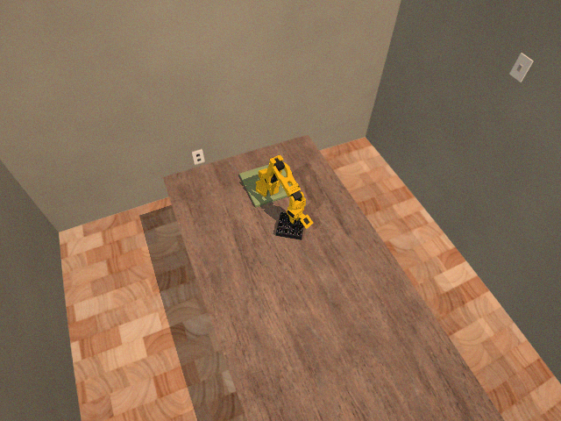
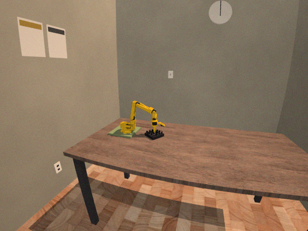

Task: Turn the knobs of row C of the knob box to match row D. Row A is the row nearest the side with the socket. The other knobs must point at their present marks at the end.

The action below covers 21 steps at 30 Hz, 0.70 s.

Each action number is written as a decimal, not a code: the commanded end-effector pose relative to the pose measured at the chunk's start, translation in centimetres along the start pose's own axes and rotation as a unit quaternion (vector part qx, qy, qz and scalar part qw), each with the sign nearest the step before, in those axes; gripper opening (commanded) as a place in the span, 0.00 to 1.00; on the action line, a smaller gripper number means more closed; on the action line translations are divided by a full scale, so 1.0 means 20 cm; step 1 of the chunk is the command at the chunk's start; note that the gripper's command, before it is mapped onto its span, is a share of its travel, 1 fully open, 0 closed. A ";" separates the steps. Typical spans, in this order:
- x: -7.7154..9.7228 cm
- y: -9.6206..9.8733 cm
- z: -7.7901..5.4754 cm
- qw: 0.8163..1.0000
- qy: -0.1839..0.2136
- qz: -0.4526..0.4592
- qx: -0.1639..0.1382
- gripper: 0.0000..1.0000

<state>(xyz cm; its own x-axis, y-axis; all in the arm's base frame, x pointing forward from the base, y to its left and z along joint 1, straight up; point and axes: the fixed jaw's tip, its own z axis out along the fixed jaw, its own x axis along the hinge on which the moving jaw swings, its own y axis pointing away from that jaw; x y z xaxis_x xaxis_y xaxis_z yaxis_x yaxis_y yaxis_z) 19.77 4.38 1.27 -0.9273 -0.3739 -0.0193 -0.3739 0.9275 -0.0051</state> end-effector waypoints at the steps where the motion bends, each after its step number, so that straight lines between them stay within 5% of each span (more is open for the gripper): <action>1: 0.01 0.01 0.00 1.000 0.009 0.000 -0.002 0.10; 21: 0.01 0.00 0.00 1.000 0.009 0.000 -0.002 0.10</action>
<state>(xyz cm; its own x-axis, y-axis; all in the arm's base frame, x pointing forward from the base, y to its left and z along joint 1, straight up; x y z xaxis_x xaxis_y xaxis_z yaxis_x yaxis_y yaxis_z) 19.72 4.37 1.30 -0.9273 -0.3740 -0.0154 -0.3740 0.9274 -0.0043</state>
